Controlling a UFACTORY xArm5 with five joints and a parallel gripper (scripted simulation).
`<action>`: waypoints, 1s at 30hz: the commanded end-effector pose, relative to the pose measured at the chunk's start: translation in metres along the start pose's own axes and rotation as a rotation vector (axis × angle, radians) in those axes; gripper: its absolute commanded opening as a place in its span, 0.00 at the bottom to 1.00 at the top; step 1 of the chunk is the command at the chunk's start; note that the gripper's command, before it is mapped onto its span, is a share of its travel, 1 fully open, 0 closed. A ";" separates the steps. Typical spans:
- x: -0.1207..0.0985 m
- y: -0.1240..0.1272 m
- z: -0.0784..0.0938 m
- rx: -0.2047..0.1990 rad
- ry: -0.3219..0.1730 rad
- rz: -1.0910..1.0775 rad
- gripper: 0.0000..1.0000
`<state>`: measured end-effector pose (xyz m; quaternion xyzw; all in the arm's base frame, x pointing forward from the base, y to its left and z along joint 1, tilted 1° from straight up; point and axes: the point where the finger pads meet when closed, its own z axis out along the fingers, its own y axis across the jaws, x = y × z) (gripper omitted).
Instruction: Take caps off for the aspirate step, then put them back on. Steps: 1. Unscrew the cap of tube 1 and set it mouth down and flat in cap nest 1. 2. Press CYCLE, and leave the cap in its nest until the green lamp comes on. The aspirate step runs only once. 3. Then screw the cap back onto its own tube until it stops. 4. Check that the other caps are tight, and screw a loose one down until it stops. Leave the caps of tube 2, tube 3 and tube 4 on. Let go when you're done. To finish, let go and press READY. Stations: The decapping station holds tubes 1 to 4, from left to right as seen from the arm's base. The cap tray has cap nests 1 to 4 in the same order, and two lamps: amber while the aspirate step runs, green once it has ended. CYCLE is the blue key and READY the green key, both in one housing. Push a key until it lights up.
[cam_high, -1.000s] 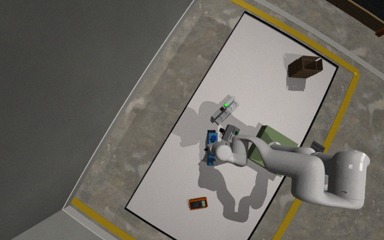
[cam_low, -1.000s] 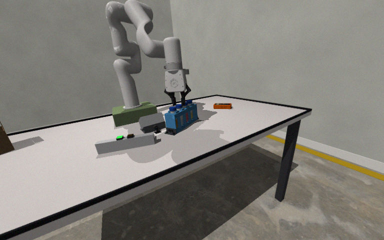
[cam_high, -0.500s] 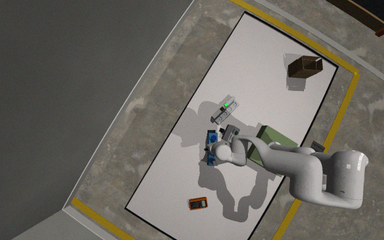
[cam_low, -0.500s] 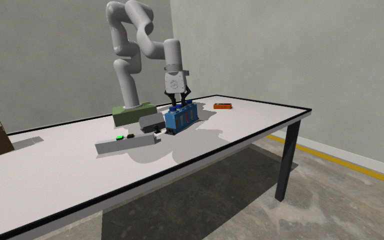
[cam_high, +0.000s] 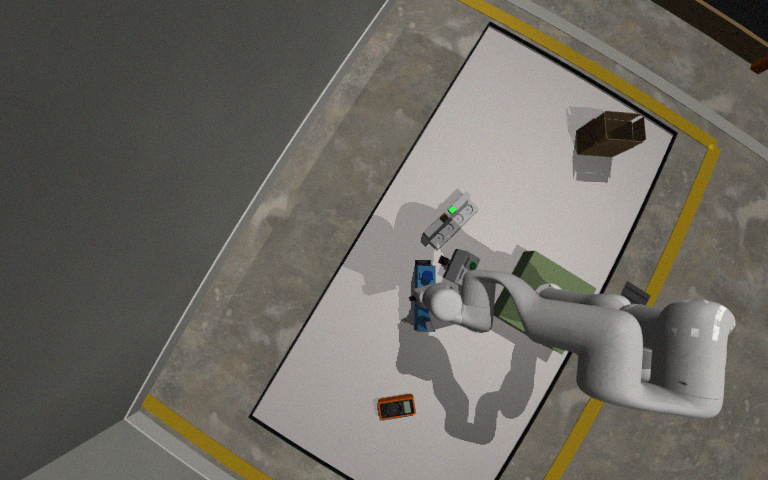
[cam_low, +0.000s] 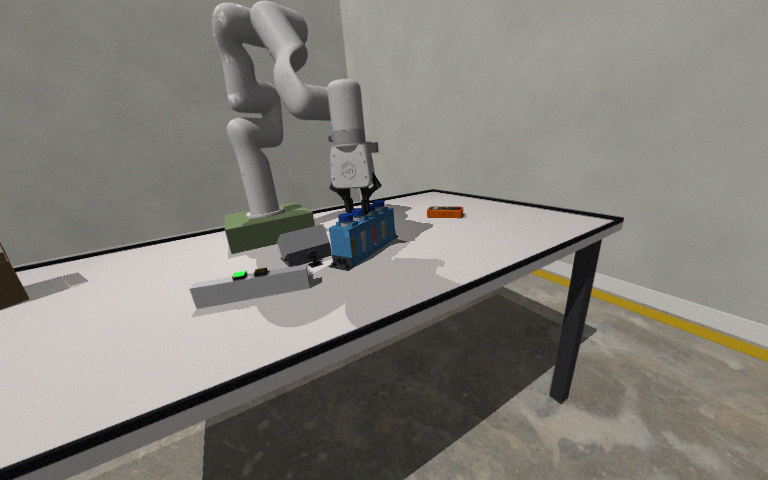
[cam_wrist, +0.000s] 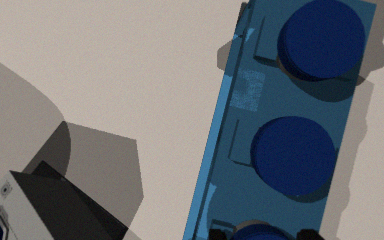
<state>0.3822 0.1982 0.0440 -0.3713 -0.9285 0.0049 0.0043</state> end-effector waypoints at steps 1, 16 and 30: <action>0.000 0.001 -0.001 0.000 -0.008 0.000 0.00; 0.000 0.001 -0.001 -0.001 -0.008 0.120 0.00; 0.000 0.001 -0.001 -0.002 -0.008 0.380 0.00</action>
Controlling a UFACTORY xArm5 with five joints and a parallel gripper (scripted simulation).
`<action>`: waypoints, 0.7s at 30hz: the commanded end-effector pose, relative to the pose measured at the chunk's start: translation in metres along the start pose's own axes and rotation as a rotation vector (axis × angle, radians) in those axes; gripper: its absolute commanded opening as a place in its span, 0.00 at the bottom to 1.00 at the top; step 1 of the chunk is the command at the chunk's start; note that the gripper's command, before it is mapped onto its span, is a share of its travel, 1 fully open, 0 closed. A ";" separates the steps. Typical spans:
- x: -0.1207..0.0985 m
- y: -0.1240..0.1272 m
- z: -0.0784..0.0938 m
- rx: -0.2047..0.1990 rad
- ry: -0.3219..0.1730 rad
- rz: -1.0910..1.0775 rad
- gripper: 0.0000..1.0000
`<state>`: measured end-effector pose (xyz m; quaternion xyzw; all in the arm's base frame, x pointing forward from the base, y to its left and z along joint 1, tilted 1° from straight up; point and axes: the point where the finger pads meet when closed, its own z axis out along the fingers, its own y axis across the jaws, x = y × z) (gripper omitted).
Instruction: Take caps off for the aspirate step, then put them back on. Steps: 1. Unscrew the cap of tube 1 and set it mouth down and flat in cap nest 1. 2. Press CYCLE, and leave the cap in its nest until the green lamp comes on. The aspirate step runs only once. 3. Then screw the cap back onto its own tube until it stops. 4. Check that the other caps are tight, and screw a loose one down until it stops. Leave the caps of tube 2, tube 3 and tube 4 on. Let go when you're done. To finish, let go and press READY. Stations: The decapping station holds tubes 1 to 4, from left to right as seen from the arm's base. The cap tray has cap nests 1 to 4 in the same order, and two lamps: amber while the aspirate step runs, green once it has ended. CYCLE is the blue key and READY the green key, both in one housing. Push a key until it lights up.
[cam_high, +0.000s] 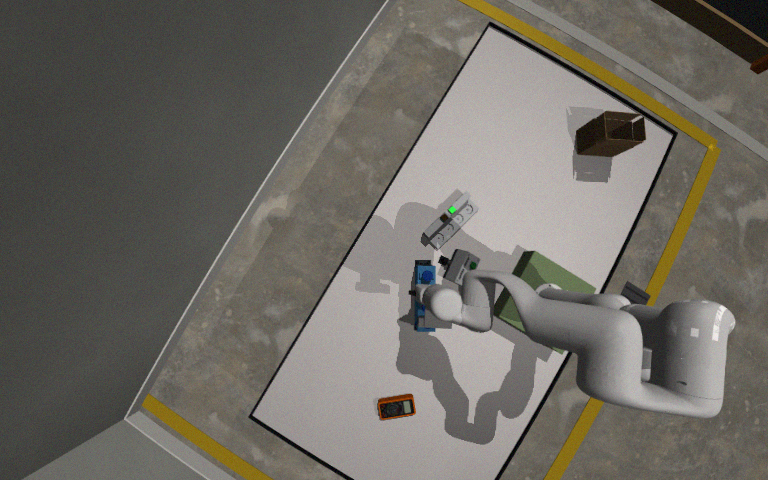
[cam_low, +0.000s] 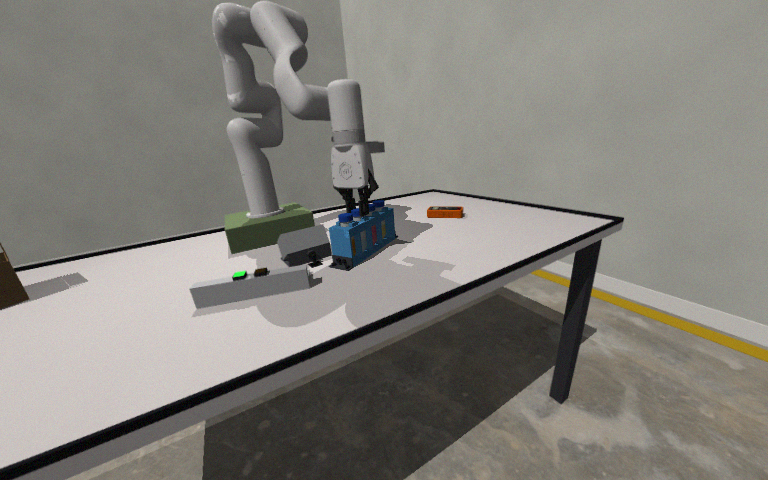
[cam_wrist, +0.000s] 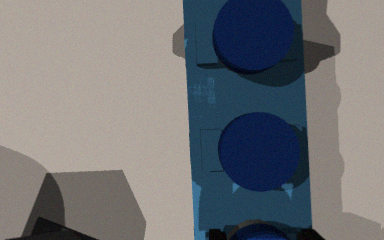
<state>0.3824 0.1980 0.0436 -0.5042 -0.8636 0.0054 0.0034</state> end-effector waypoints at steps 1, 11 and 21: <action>0.000 0.001 -0.001 -0.003 -0.008 0.084 0.00; 0.000 0.001 -0.001 -0.003 -0.008 0.193 0.00; 0.000 0.001 -0.001 -0.003 -0.008 0.193 0.46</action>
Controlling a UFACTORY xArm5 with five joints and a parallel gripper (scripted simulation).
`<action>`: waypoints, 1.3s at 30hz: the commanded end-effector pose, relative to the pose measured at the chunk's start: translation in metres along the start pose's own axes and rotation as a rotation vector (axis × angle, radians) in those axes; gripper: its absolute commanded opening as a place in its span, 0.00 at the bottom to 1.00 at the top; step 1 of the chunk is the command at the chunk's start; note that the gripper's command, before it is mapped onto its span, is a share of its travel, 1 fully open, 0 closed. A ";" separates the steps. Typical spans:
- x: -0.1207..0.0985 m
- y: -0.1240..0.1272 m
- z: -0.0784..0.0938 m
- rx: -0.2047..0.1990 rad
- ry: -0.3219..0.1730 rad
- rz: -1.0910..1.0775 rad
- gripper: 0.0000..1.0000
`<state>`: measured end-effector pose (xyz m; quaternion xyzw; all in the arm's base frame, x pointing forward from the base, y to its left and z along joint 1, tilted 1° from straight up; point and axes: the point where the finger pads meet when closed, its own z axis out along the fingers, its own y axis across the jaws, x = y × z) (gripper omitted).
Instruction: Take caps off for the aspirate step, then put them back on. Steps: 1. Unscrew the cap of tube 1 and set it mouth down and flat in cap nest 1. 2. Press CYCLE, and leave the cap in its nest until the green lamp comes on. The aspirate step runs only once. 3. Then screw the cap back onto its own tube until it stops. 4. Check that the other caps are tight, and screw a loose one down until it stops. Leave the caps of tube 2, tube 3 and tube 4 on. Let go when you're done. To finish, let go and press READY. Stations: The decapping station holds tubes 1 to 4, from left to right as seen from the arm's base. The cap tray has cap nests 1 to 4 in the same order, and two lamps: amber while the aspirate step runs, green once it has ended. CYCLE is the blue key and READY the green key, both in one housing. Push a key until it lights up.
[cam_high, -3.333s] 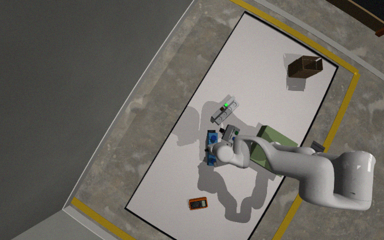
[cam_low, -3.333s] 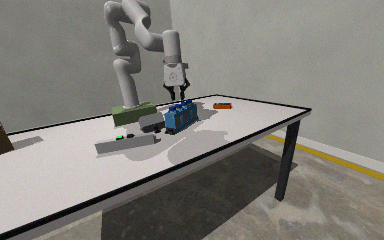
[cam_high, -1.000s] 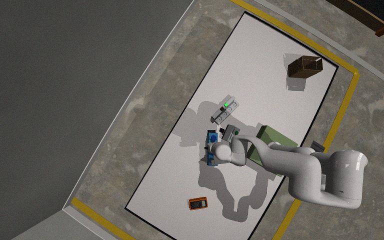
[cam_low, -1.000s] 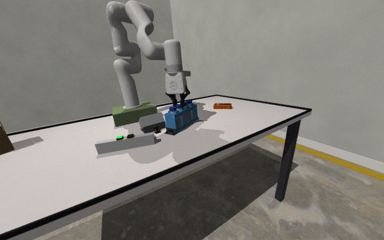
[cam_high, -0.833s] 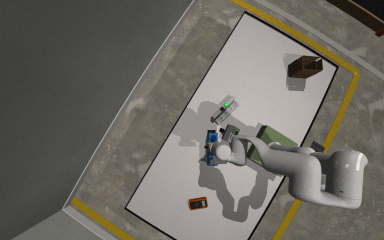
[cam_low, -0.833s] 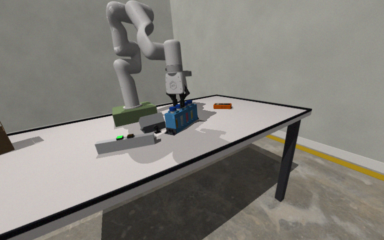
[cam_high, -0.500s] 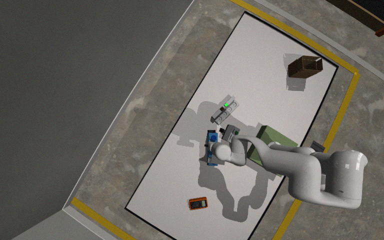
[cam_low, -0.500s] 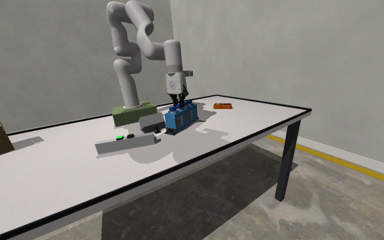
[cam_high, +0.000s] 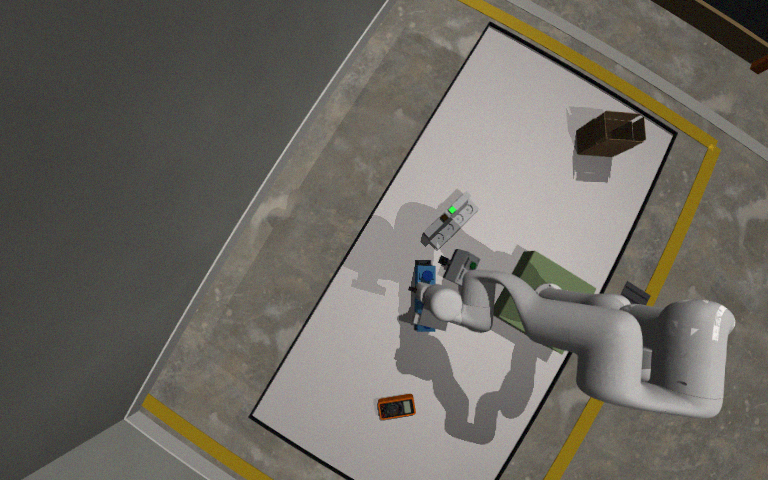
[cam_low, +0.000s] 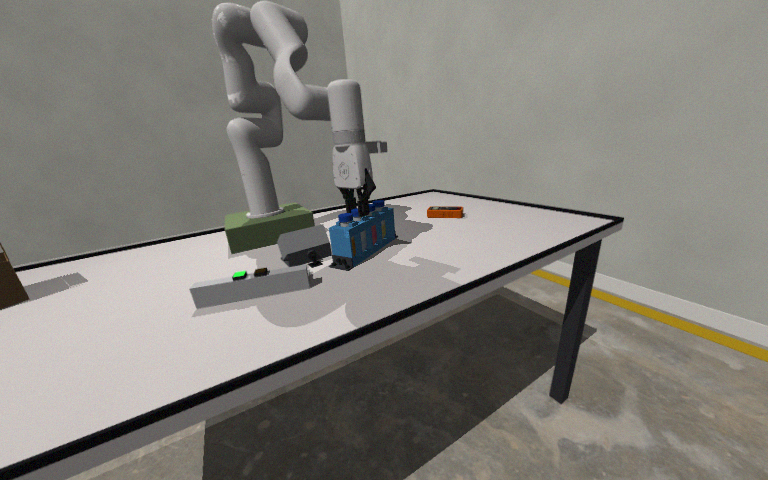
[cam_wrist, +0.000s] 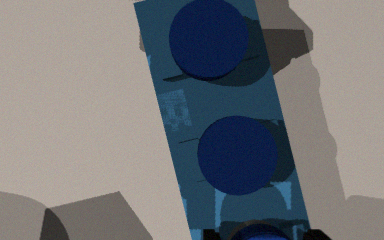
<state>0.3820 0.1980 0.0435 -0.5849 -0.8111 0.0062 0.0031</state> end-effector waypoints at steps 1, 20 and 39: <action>0.000 0.001 -0.001 -0.005 -0.007 0.000 0.46; 0.001 0.001 -0.046 -0.005 -0.007 0.000 0.46; -0.050 0.014 -0.047 -0.003 -0.009 -0.489 0.46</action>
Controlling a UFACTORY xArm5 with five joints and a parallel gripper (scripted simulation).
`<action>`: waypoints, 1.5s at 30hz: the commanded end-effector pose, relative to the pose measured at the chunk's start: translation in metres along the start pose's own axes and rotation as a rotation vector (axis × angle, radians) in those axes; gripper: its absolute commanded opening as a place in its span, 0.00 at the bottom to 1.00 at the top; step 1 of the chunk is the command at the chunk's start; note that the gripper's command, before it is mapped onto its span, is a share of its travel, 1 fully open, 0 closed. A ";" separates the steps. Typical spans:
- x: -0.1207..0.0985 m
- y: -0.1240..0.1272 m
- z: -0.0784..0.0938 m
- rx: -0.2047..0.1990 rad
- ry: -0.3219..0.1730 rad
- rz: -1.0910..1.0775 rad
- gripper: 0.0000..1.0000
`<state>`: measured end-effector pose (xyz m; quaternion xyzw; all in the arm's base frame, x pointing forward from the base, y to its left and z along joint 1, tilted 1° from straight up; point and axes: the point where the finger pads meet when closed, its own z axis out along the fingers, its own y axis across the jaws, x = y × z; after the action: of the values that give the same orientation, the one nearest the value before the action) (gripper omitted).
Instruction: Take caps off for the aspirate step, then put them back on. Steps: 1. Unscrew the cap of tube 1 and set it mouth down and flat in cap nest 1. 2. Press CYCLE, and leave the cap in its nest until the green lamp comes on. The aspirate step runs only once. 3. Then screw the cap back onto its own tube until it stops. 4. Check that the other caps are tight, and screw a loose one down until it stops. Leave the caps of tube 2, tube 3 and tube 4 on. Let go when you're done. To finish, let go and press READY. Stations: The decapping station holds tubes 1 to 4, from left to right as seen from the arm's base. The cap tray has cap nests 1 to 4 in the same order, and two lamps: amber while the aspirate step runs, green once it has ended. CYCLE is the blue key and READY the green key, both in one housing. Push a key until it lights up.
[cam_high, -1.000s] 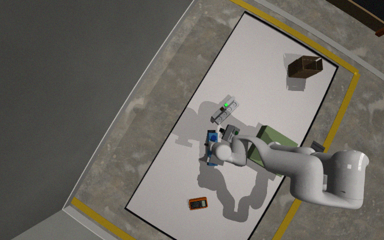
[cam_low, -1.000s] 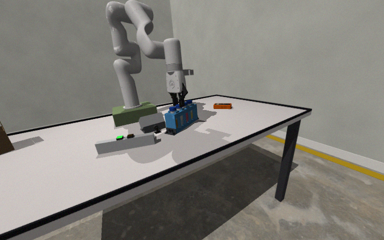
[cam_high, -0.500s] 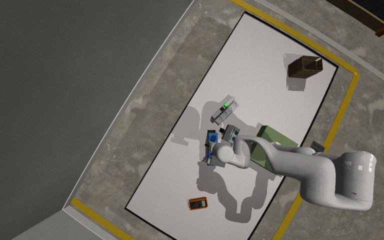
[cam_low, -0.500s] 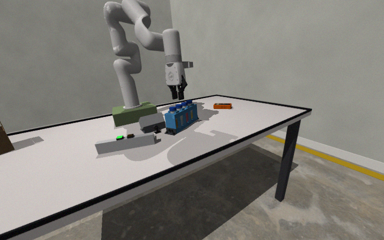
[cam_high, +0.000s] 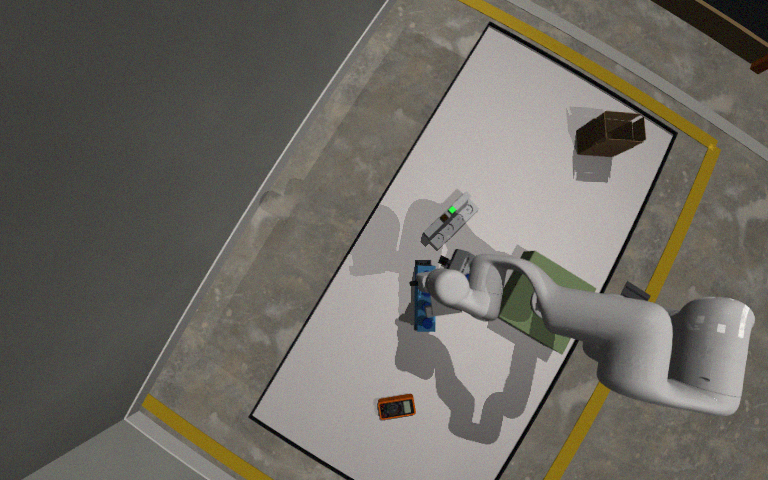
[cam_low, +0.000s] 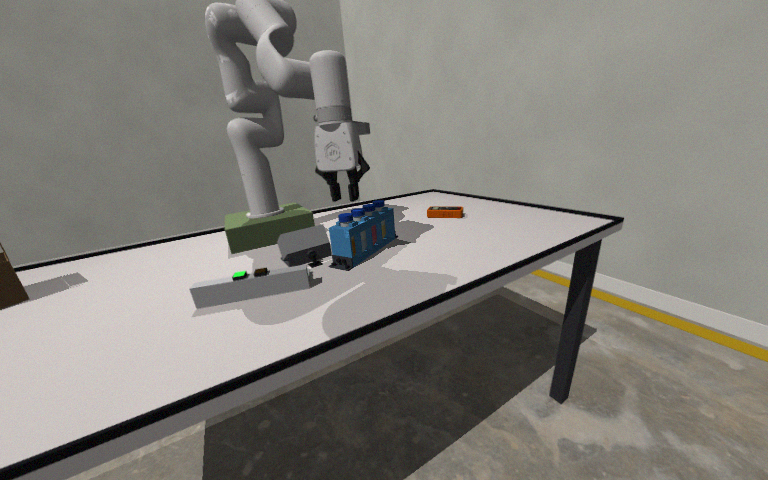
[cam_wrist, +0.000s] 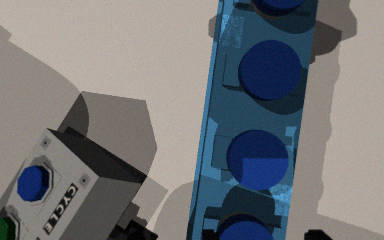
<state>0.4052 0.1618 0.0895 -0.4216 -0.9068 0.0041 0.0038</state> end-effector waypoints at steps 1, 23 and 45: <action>-0.009 0.001 -0.001 0.001 -0.009 -0.109 0.46; -0.009 0.001 0.034 0.001 -0.009 -0.109 0.46; -0.009 0.000 0.041 0.002 -0.009 -0.109 0.46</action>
<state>0.4100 0.1543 0.0486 -0.3714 -0.9285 0.0042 0.0046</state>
